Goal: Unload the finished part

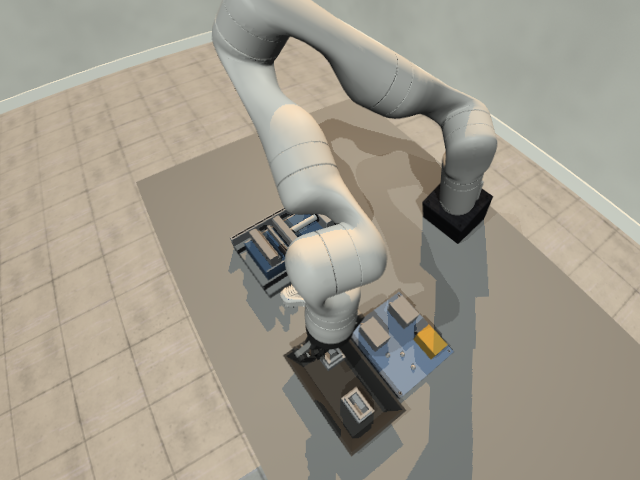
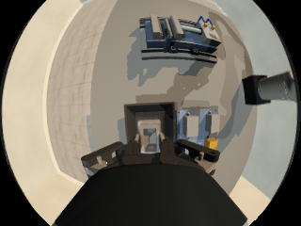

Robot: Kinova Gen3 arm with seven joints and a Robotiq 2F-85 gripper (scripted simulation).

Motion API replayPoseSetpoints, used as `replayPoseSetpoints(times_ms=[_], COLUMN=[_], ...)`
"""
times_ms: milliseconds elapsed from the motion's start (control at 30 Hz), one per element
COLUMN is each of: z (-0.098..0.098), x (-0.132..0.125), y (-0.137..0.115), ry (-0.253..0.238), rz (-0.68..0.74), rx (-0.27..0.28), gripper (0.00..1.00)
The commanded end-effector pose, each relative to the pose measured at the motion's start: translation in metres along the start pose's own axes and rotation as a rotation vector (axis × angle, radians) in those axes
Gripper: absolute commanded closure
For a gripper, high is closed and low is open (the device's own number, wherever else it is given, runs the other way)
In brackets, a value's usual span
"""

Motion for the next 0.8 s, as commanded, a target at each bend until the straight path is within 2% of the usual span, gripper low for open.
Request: replayPoseSetpoints(times_ms=[0, 767], z=[0.002, 0.04], x=[0.001, 0.001], y=[0.002, 0.002], ry=[0.003, 0.003], rz=[-0.004, -0.004], rx=[-0.003, -0.003], gripper=[1.0, 1.0])
Point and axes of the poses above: the point where the finger pads meet when closed, its own z axis out along the fingers, its own x axis across the jaws, y = z × x, the point moved 2 cm from there along -z, back along the fingers, and after that the axes turned 2 degrees about -z, right-handed, at the moved point
